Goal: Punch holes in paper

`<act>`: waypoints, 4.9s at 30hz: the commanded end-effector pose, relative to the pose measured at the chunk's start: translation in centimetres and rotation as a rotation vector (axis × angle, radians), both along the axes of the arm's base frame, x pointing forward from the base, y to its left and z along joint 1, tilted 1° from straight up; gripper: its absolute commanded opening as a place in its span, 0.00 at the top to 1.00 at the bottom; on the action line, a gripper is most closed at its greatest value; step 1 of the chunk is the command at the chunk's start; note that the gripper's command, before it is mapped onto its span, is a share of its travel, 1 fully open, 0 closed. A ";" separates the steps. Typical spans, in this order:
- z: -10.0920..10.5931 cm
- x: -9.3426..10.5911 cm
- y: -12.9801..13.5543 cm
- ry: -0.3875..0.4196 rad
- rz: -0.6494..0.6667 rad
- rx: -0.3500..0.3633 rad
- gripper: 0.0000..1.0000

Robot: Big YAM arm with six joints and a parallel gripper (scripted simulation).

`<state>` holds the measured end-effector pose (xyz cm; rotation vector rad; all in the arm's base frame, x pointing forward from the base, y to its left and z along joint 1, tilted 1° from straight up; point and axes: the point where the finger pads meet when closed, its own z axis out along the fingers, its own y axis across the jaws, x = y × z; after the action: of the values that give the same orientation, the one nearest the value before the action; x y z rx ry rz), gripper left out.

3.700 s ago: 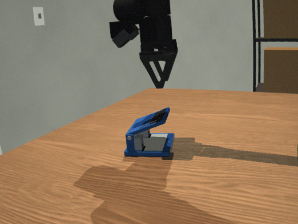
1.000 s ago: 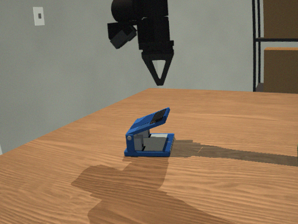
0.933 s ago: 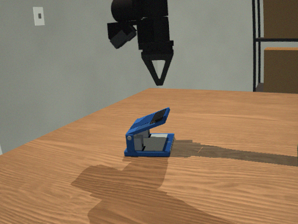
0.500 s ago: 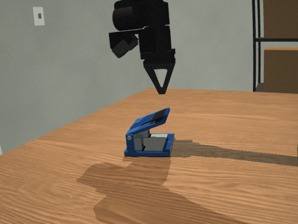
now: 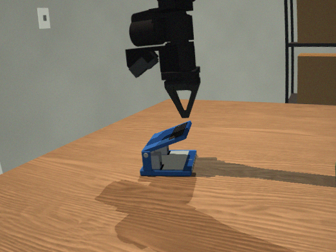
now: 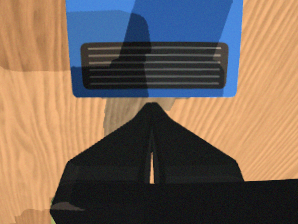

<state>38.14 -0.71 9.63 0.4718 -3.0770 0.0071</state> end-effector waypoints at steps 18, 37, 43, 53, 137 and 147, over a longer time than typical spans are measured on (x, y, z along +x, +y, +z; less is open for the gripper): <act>-0.5 1.2 -0.4 -0.043 0.003 0.001 1.00; -0.3 1.0 -0.4 -0.047 0.001 0.001 1.00; -0.5 1.0 -0.4 -0.041 0.001 0.001 1.00; -0.6 1.0 -0.4 -0.039 0.001 0.001 1.00; 0.4 1.9 -0.5 -0.057 0.001 0.000 1.00; 0.2 1.7 -0.5 -0.052 0.001 0.000 1.00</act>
<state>38.25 -0.90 8.34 0.4745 -3.0899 0.0104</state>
